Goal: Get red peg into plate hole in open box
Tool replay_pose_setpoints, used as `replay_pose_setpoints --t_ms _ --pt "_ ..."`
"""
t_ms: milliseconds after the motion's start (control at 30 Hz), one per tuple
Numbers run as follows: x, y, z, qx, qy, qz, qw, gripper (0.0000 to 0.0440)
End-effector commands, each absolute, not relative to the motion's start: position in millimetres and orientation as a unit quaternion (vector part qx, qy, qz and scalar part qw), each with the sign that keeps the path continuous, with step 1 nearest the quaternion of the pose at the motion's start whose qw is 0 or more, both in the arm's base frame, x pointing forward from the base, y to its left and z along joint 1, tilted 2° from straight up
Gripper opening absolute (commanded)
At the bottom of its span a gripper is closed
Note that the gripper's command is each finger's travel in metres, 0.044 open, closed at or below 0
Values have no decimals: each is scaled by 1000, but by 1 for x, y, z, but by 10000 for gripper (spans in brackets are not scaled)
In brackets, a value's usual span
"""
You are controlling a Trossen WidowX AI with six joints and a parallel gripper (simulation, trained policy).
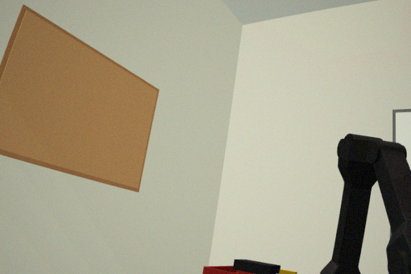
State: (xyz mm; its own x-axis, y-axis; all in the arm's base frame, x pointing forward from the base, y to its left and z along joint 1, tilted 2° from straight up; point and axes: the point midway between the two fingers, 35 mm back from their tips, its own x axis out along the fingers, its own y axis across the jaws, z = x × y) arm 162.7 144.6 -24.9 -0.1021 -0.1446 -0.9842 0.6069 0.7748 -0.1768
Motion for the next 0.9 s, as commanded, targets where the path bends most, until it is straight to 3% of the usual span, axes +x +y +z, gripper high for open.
replay_pose_setpoints --t_ms 0,367,867 --pt "157 140 -35 163 688 -299 640 272" --pt "146 132 -50 134 702 -324 620 1" --pt "177 140 0 143 668 -313 659 0"
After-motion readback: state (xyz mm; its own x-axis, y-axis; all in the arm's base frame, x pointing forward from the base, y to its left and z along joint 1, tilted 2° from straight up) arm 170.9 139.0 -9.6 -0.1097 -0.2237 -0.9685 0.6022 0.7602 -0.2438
